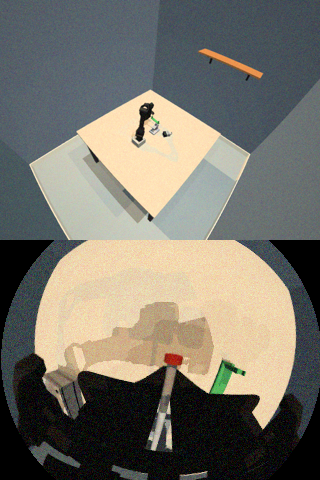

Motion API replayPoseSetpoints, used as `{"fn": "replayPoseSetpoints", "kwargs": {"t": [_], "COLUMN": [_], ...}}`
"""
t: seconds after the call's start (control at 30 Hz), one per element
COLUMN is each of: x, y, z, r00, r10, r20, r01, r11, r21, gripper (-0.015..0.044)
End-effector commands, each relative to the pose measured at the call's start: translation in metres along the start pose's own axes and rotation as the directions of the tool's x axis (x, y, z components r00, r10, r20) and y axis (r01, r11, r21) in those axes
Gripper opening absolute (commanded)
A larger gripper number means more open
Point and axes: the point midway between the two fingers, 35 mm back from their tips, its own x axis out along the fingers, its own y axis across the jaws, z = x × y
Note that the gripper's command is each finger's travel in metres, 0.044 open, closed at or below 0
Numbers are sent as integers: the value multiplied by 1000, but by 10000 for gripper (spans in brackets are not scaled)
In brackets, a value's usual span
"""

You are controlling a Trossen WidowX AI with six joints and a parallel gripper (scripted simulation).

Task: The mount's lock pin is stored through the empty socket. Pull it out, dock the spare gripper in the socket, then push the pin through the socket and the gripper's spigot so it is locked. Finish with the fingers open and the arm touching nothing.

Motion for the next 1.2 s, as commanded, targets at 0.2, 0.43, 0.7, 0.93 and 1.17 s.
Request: {"fn": "replayPoseSetpoints", "kwargs": {"t": [0.2,0.43,0.7,0.93,1.17], "x": [-1,-12,-24,-20,-22], "y": [-1,0,3,4,-9], "z": [9,10,11,10,16], "r00": [1000,1000,1000,1000,1000], "r10": [-1,2,19,27,24], "r20": [-6,-3,-11,-15,-14], "r01": [1,-2,-19,-27,-24], "r11": [1000,1000,1000,1000,1000], "r21": [4,0,-1,-1,8], "gripper": [0,0,0,0,0]}}
